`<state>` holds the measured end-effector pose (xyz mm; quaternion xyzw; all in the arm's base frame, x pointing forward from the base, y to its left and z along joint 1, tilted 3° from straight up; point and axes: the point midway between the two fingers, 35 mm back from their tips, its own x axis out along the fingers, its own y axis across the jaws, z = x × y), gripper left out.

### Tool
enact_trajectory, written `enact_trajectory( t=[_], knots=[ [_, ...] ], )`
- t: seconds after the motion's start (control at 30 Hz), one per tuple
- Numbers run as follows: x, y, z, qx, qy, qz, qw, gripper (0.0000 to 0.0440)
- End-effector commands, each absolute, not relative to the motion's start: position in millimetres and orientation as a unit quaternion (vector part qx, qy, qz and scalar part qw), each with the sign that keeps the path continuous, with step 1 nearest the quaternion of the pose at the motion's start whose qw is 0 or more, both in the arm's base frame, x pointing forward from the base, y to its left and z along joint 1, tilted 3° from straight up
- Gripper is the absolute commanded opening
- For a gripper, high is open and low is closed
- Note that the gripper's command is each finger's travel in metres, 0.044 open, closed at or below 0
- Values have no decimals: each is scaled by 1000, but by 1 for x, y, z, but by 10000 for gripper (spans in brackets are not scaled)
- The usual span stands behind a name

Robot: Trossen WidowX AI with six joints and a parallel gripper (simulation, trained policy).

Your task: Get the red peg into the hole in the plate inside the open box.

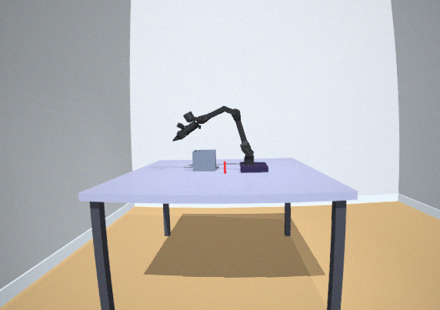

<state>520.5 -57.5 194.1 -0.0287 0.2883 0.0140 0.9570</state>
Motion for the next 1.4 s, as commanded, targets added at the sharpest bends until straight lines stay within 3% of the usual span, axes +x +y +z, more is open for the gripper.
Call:
enact_trajectory(
  t=[0.0, 0.63, 1.37],
  knots=[
    [502, -27, 194, 23, 318, 27, 948, 440],
    [382, 90, 179, 226, 491, 22, 841, 438],
    [233, 126, 154, 382, 634, -176, 648, 439]
  ],
)
